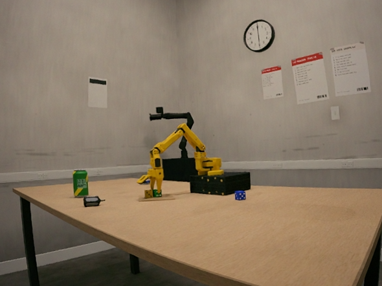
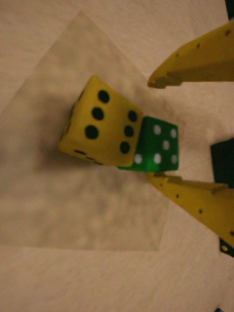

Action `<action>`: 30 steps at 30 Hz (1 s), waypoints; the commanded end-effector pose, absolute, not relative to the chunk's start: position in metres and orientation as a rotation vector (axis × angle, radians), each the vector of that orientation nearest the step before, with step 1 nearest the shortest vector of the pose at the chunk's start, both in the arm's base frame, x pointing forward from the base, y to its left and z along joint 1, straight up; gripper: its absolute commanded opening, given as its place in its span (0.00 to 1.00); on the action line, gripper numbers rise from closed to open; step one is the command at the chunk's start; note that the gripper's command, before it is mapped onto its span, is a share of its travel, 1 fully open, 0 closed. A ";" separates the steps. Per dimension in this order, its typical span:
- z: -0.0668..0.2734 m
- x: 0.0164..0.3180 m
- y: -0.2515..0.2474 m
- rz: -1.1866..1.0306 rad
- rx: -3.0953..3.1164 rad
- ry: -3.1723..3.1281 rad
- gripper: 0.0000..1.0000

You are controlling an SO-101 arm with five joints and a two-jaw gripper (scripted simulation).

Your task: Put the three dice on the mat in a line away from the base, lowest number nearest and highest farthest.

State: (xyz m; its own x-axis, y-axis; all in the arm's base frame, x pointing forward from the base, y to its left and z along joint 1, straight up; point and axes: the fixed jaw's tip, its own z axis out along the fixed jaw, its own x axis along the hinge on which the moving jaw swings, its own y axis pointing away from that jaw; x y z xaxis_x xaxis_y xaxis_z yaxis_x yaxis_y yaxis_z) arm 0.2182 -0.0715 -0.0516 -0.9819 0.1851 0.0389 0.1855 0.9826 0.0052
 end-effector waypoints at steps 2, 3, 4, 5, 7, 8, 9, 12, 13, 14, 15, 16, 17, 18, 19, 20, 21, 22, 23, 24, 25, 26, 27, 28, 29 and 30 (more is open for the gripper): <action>-0.030 0.223 -0.075 -0.006 -0.307 -3.113 0.36; -0.030 0.223 -0.075 -0.006 -0.307 -3.113 0.36; -0.030 0.223 -0.075 -0.006 -0.307 -3.113 0.36; -0.026 0.223 -0.075 -0.006 -0.307 -3.113 0.36; -0.019 0.223 -0.075 -0.006 -0.307 -3.113 0.36; -0.015 0.223 -0.075 -0.006 -0.307 -3.113 0.36; -0.012 0.223 -0.074 -0.006 -0.307 -3.113 0.36; -0.005 0.222 -0.074 -0.006 -0.307 -3.113 0.36; -0.003 0.222 -0.074 -0.006 -0.307 -3.113 0.36; -0.002 0.222 -0.074 -0.006 -0.307 -3.113 0.36; -0.001 0.221 -0.074 -0.006 -0.307 -3.113 0.36; 0.000 0.221 -0.074 -0.006 -0.307 -3.113 0.36; 0.000 0.221 -0.074 -0.006 -0.307 -3.113 0.36; 0.001 0.221 -0.074 -0.006 -0.307 -3.113 0.36; 0.001 0.221 -0.074 -0.006 -0.307 -3.113 0.36; 0.001 0.221 -0.074 -0.006 -0.307 -3.113 0.36; 0.001 0.221 -0.074 -0.006 -0.307 -3.113 0.36; 0.001 0.221 -0.074 -0.006 -0.307 -3.113 0.36; 0.001 0.221 -0.074 -0.006 -0.307 -3.113 0.36; 0.001 0.221 -0.074 -0.006 -0.307 -3.113 0.36; 0.001 0.221 -0.074 -0.006 -0.307 -3.113 0.36; 0.001 0.221 -0.074 -0.006 -0.307 -3.113 0.36; 0.001 0.221 -0.074 -0.006 -0.307 -3.113 0.36; 0.001 0.221 -0.074 -0.006 -0.307 -3.113 0.36; 0.001 0.221 -0.074 -0.006 -0.307 -3.113 0.36; 0.001 0.221 -0.074 -0.006 -0.307 -3.113 0.36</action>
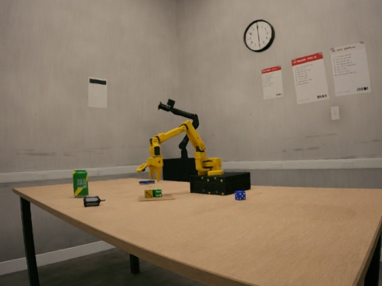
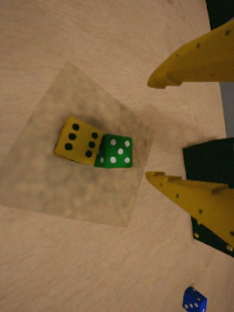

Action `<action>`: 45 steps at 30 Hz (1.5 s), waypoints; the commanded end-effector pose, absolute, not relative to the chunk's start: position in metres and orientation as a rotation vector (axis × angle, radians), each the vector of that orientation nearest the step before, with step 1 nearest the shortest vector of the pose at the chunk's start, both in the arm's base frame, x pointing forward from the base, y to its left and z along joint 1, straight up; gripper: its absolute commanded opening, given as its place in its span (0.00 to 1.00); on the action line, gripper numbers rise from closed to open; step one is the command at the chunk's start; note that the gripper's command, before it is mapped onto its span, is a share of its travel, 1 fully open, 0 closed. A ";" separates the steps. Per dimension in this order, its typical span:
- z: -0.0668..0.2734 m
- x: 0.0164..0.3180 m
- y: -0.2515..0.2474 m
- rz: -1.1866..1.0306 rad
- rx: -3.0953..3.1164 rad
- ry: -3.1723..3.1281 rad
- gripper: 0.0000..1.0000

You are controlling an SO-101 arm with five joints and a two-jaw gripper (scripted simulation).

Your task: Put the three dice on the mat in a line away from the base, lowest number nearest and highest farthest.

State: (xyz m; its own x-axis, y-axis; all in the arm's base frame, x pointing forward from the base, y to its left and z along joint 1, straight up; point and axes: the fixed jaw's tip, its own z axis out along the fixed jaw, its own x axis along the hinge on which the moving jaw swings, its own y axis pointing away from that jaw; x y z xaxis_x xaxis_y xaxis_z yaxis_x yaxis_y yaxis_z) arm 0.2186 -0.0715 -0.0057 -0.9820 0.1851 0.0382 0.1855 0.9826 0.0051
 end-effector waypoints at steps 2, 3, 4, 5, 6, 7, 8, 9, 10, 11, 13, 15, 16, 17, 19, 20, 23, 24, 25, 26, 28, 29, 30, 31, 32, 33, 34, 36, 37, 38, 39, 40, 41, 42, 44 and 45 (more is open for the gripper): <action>0.001 0.221 -0.074 -0.006 -0.307 -3.113 0.36; 0.001 0.221 -0.074 -0.006 -0.307 -3.113 0.36; 0.001 0.221 -0.074 -0.006 -0.307 -3.113 0.36; 0.001 0.221 -0.074 -0.006 -0.307 -3.113 0.36; 0.001 0.221 -0.074 -0.006 -0.307 -3.113 0.36; 0.001 0.221 -0.074 -0.006 -0.307 -3.113 0.36; 0.001 0.221 -0.074 -0.006 -0.307 -3.113 0.36; 0.001 0.221 -0.074 -0.006 -0.307 -3.113 0.36; 0.001 0.221 -0.074 -0.005 -0.307 -3.114 0.36; 0.002 0.222 -0.074 -0.004 -0.307 -3.117 0.36; 0.004 0.223 -0.075 0.001 -0.308 -3.130 0.36; 0.010 0.226 -0.076 0.012 -0.311 -3.154 0.36; 0.013 0.228 -0.076 0.019 -0.312 -3.171 0.36; 0.018 0.230 -0.077 0.027 -0.314 -3.191 0.36; 0.028 0.234 -0.079 0.048 -0.319 -3.238 0.36; 0.034 0.236 -0.080 0.060 -0.322 -3.265 0.35; 0.054 0.243 -0.082 0.101 -0.330 -3.352 0.35; 0.054 0.243 -0.082 0.101 -0.330 -3.352 0.35; 0.054 0.243 -0.082 0.101 -0.330 -3.352 0.35; 0.062 0.245 -0.083 0.116 -0.333 -3.381 0.35; 0.075 0.247 -0.084 0.145 -0.339 -3.438 0.35; 0.082 0.249 -0.084 0.159 -0.341 -3.464 0.35; 0.088 0.249 -0.084 0.172 -0.344 -3.489 0.35; 0.093 0.250 -0.085 0.184 -0.346 -3.511 0.35; 0.098 0.250 -0.085 0.194 -0.348 -3.530 0.35; 0.102 0.251 -0.085 0.204 -0.349 -3.546 0.35; 0.106 0.251 -0.085 0.211 -0.351 -3.560 0.35; 0.110 0.251 -0.085 0.222 -0.353 -3.578 0.35; 0.111 0.251 -0.085 0.225 -0.353 -3.583 0.35; 0.112 0.251 -0.085 0.226 -0.353 -3.585 0.35; 0.112 0.251 -0.085 0.227 -0.353 -3.586 0.35; 0.112 0.251 -0.085 0.227 -0.353 -3.587 0.35; 0.112 0.251 -0.085 0.227 -0.353 -3.587 0.35; 0.112 0.251 -0.085 0.227 -0.353 -3.587 0.35; 0.112 0.251 -0.085 0.227 -0.353 -3.587 0.35; 0.112 0.251 -0.085 0.226 -0.352 -3.587 0.35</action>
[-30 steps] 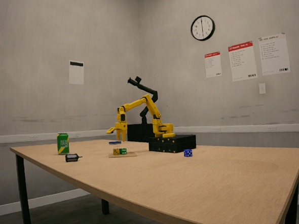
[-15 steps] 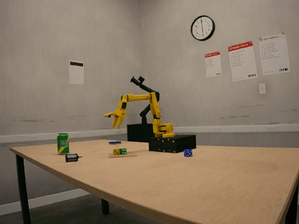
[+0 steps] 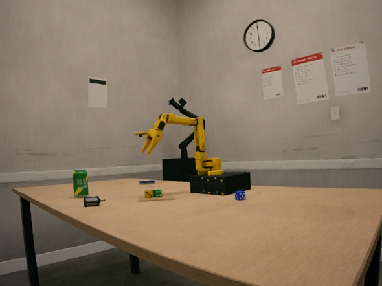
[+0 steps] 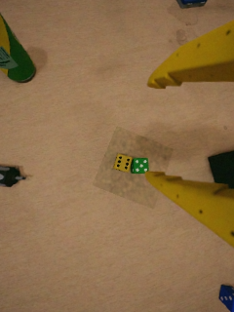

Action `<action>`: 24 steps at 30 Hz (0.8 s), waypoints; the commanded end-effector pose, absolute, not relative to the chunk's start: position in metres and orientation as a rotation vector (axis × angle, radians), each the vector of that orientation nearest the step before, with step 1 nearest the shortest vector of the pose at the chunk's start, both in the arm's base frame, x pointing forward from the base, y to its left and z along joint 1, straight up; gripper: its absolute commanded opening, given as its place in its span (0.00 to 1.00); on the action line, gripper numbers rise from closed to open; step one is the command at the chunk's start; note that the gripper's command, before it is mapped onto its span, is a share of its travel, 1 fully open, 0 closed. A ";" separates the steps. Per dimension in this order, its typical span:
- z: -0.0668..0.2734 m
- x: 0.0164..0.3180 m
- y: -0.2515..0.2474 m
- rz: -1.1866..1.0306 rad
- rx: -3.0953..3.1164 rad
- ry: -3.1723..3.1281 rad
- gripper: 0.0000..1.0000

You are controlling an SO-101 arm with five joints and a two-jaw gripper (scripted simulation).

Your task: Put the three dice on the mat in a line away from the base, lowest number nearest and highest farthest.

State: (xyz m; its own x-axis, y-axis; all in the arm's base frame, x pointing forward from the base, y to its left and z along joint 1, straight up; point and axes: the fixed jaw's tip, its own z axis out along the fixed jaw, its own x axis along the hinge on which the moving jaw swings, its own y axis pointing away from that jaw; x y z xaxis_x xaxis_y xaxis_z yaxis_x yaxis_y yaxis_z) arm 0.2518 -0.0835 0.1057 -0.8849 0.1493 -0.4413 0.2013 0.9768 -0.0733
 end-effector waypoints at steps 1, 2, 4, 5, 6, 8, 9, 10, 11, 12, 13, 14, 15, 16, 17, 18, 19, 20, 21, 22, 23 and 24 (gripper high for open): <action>0.112 0.251 -0.084 -0.167 0.259 2.654 0.35; 0.112 0.252 -0.084 -0.166 0.257 2.654 0.35; 0.112 0.252 -0.082 -0.163 0.249 2.655 0.35; 0.112 0.253 -0.081 -0.161 0.244 2.655 0.35; 0.112 0.253 -0.079 -0.159 0.237 2.655 0.35; 0.112 0.255 -0.075 -0.152 0.218 2.656 0.35; 0.112 0.256 -0.072 -0.147 0.207 2.657 0.35; 0.112 0.257 -0.069 -0.142 0.193 2.657 0.35; 0.112 0.258 -0.065 -0.137 0.178 2.658 0.35; 0.112 0.259 -0.061 -0.130 0.161 2.658 0.35; 0.112 0.259 -0.061 -0.130 0.161 2.658 0.35; 0.112 0.259 -0.061 -0.130 0.161 2.658 0.35; 0.111 0.261 -0.056 -0.123 0.143 2.658 0.35; 0.111 0.262 -0.051 -0.116 0.122 2.659 0.35; 0.111 0.263 -0.046 -0.107 0.100 2.659 0.35; 0.111 0.264 -0.040 -0.098 0.076 2.659 0.35; 0.111 0.266 -0.033 -0.088 0.051 2.659 0.35; 0.111 0.267 -0.027 -0.078 0.023 2.659 0.35; 0.110 0.268 -0.019 -0.067 -0.006 2.659 0.35; 0.110 0.268 -0.011 -0.056 -0.036 2.658 0.35; 0.110 0.269 -0.003 -0.043 -0.068 2.657 0.35; 0.110 0.269 0.005 -0.031 -0.101 2.656 0.35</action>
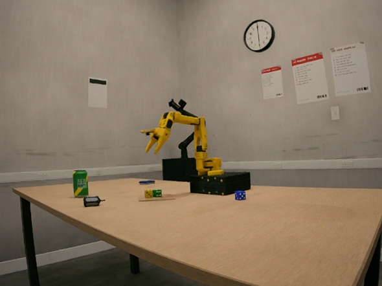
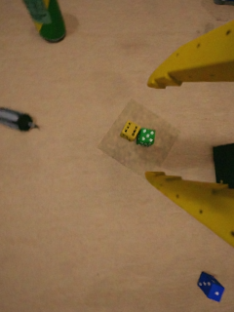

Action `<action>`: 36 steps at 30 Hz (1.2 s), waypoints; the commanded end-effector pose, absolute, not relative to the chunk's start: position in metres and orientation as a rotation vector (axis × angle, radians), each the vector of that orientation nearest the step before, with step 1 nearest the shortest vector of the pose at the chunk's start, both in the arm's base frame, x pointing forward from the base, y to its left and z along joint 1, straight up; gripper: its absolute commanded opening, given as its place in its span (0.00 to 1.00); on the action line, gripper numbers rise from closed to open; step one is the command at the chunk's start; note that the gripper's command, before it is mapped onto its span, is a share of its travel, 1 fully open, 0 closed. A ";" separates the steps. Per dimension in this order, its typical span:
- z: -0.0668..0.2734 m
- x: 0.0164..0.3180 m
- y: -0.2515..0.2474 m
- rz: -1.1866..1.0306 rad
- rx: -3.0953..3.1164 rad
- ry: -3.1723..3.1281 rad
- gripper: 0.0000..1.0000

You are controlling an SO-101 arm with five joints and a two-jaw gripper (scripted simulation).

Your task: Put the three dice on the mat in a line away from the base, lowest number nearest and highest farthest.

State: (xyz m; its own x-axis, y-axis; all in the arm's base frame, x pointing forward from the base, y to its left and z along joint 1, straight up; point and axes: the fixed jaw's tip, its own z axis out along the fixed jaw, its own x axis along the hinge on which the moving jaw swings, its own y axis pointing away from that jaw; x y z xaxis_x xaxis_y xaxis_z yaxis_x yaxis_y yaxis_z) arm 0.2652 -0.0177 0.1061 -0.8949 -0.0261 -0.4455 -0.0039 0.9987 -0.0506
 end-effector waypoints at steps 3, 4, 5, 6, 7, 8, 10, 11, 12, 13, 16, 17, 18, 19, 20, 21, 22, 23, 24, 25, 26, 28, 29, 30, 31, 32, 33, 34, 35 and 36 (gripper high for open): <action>0.109 0.269 0.033 0.010 -0.209 2.650 0.35; 0.108 0.268 0.043 0.025 -0.248 2.647 0.35; 0.108 0.266 0.053 0.040 -0.287 2.643 0.35; 0.108 0.266 0.053 0.040 -0.287 2.643 0.35; 0.108 0.266 0.053 0.040 -0.287 2.643 0.35; 0.108 0.264 0.064 0.055 -0.327 2.639 0.35; 0.107 0.259 0.084 0.086 -0.409 2.630 0.35; 0.107 0.256 0.095 0.102 -0.451 2.625 0.35; 0.107 0.253 0.106 0.118 -0.493 2.619 0.35; 0.106 0.249 0.116 0.134 -0.536 2.612 0.35; 0.105 0.234 0.147 0.182 -0.664 2.589 0.35; 0.105 0.228 0.156 0.198 -0.706 2.581 0.35; 0.104 0.222 0.166 0.214 -0.748 2.572 0.35; 0.104 0.215 0.175 0.229 -0.790 2.562 0.35; 0.104 0.208 0.184 0.244 -0.831 2.552 0.35; 0.103 0.201 0.192 0.259 -0.871 2.542 0.35; 0.103 0.194 0.200 0.273 -0.911 2.532 0.35; 0.103 0.194 0.200 0.273 -0.911 2.532 0.35; 0.103 0.194 0.200 0.273 -0.911 2.532 0.35; 0.103 0.187 0.207 0.287 -0.949 2.522 0.35; 0.102 0.179 0.214 0.300 -0.987 2.511 0.35; 0.102 0.164 0.227 0.326 -1.059 2.489 0.35; 0.101 0.157 0.233 0.338 -1.093 2.479 0.35; 0.101 0.150 0.238 0.349 -1.125 2.468 0.35; 0.101 0.143 0.243 0.360 -1.156 2.457 0.35; 0.101 0.136 0.247 0.370 -1.186 2.447 0.35; 0.100 0.129 0.251 0.379 -1.214 2.437 0.35; 0.100 0.122 0.254 0.388 -1.240 2.427 0.35; 0.100 0.116 0.257 0.397 -1.265 2.418 0.35; 0.100 0.111 0.260 0.404 -1.288 2.409 0.35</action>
